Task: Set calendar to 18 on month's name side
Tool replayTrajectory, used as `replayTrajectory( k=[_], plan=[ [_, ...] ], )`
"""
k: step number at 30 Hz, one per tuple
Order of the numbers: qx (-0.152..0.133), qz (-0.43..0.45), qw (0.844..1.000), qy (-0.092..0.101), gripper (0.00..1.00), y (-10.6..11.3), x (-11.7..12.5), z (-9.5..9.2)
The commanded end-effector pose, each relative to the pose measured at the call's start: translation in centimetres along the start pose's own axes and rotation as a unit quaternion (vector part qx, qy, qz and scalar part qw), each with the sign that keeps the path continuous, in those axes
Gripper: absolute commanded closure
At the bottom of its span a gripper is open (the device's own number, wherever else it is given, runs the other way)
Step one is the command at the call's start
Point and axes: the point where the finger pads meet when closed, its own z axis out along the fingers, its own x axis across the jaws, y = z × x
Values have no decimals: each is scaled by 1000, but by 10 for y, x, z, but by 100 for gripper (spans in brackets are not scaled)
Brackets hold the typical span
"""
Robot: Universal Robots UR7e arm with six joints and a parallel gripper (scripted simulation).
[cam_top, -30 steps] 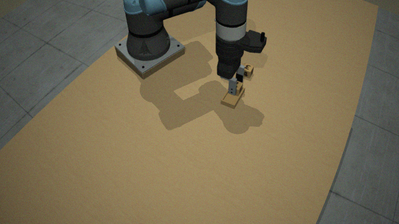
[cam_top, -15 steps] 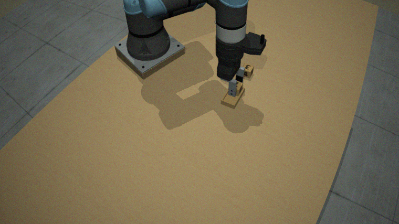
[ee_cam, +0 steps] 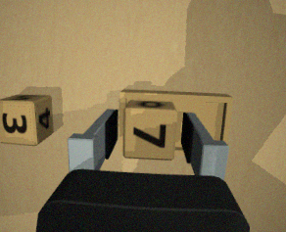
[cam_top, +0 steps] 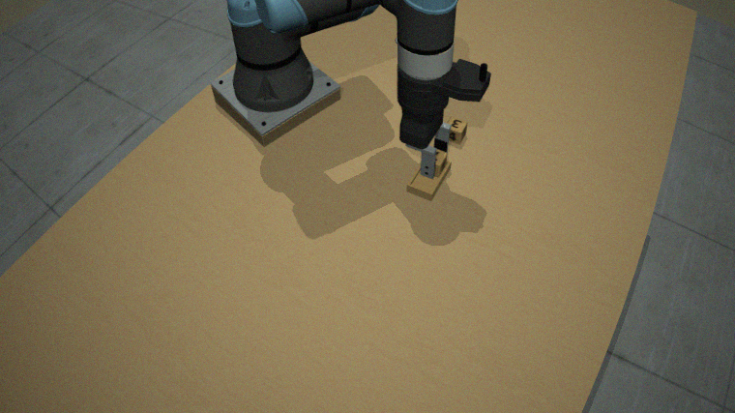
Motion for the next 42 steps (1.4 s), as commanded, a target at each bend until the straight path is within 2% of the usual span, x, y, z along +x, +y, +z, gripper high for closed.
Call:
replayTrajectory(
  k=[1, 13, 14, 42],
  plan=[
    [0, 0, 1000, 0, 10, 0, 0, 0],
    [0, 0, 1000, 0, 10, 0, 0, 0],
    [0, 0, 1000, 0, 40, 0, 0, 0],
    [0, 0, 1000, 0, 40, 0, 0, 0]
  ],
)
